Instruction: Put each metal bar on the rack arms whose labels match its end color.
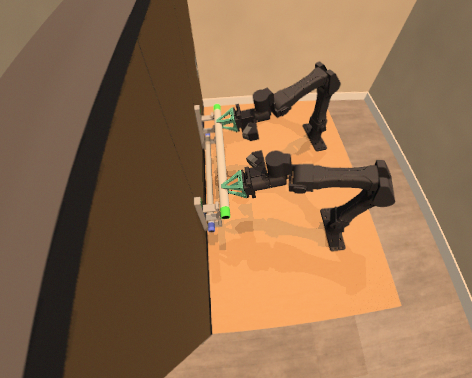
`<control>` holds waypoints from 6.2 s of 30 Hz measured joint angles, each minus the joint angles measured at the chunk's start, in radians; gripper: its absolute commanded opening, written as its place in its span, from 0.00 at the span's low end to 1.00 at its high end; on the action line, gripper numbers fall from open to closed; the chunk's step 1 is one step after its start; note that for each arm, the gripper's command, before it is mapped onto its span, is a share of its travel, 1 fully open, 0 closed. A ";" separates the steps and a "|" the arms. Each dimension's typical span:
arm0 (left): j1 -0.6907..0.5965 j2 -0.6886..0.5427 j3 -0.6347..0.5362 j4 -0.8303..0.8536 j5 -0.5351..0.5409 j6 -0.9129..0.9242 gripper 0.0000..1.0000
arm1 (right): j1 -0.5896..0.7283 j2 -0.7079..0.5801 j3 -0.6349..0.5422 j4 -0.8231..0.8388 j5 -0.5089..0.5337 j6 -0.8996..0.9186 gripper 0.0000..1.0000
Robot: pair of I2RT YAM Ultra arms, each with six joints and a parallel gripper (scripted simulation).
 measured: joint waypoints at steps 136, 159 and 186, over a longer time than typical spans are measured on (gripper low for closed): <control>0.026 0.148 0.155 0.002 0.022 0.002 0.00 | -0.043 0.139 0.196 -0.047 -0.035 -0.015 0.00; 0.031 0.174 0.179 0.002 0.028 0.002 0.00 | -0.049 0.165 0.229 -0.057 -0.042 -0.015 0.00; 0.031 0.174 0.179 0.002 0.028 0.002 0.00 | -0.049 0.165 0.229 -0.057 -0.042 -0.015 0.00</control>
